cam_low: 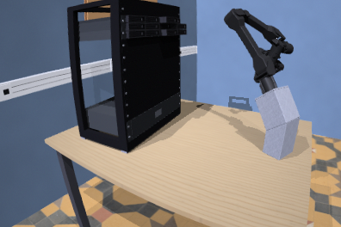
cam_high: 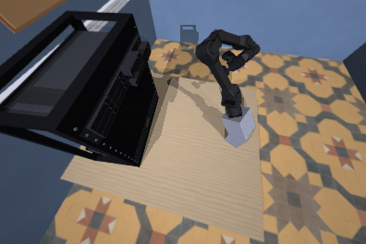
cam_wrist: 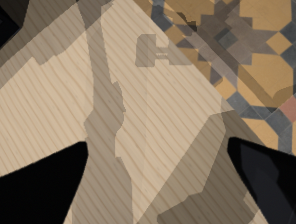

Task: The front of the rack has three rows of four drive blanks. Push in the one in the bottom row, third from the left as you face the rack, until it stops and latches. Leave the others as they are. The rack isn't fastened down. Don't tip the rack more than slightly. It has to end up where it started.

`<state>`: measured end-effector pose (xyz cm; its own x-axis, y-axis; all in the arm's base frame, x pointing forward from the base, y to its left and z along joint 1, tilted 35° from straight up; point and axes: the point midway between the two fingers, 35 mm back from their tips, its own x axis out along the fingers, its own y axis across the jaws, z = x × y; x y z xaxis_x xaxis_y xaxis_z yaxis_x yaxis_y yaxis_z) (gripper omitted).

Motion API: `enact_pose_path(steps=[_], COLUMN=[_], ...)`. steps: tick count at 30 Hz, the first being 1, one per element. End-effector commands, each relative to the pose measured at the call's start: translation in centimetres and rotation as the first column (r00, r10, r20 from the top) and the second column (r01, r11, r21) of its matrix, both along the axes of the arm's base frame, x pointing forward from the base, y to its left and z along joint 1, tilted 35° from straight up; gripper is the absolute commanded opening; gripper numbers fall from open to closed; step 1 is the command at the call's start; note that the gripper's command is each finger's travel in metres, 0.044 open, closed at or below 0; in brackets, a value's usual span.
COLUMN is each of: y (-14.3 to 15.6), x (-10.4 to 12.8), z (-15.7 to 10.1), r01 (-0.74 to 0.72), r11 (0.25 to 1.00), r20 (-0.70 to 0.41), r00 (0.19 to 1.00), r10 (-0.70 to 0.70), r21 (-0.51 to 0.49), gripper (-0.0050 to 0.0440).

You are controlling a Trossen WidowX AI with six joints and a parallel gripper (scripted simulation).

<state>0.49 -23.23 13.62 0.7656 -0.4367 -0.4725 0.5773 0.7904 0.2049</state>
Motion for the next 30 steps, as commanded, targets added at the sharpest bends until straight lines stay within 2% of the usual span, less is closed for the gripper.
enact_pose_path(steps=[1,4,12,19,21,30], y=[0.0,0.1,0.6,1.4,1.4,3.3], x=[1.8,2.3,6.5,10.5,10.5,16.0], z=[0.0,-0.1,-0.5,-0.3,-0.3,1.5], r01=[-0.053,-0.068,-0.177,-0.244,-0.244,-0.295], r11=[0.999,0.998,0.983,0.97,0.97,0.952], r20=[-0.065,-0.079,-0.203,-0.298,-0.298,-0.346], r00=[0.996,0.994,0.962,0.924,0.924,0.905], r10=[0.053,0.069,0.181,0.238,0.238,0.249], r21=[0.009,0.015,0.04,0.017,0.017,-0.084], gripper=[0.044,0.044,0.044,0.044,0.044,0.044])
